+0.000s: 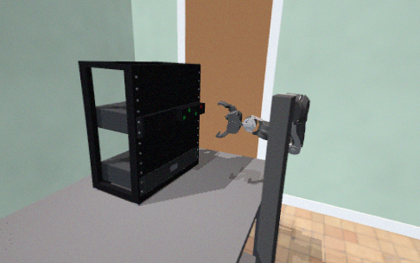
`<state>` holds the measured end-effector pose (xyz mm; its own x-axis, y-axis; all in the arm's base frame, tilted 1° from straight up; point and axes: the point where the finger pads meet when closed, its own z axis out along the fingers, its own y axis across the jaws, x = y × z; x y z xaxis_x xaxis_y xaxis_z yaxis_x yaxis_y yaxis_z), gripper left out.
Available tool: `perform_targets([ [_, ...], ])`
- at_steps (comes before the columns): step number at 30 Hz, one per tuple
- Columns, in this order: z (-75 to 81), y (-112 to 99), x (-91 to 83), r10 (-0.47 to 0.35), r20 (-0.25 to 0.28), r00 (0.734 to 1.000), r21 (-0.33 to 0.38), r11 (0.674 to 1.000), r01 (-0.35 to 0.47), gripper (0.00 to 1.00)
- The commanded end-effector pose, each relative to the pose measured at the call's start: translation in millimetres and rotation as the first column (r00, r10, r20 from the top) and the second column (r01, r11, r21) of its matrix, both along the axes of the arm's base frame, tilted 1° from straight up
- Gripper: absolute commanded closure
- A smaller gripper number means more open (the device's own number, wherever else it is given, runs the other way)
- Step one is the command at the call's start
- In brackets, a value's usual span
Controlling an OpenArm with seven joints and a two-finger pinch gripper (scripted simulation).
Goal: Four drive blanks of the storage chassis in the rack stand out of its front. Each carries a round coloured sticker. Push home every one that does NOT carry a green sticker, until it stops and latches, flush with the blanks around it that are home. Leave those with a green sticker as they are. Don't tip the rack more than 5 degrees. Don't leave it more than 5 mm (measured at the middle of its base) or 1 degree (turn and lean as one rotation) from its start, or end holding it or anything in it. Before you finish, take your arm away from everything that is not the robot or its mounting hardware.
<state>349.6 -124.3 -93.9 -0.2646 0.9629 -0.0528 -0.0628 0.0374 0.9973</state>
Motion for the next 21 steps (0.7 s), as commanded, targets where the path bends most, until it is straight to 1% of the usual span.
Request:
perform_targets([
  [1,1.1,-6,-1.0,-0.023,-0.007,1.000,0.007,1.000,0.023,0.00],
  [5,1.4,-26,-3.9,-0.097,-0.023,0.995,0.021,0.995,0.097,0.00],
  [10,2.8,-43,-7.1,-0.159,-0.033,0.987,0.032,0.987,0.160,0.00],
  [15,3.2,-52,-9.1,-0.191,-0.040,0.981,0.037,0.981,0.193,0.00],
  [21,3.1,-55,-9.8,-0.201,-0.042,0.979,0.038,0.978,0.203,0.00],
])
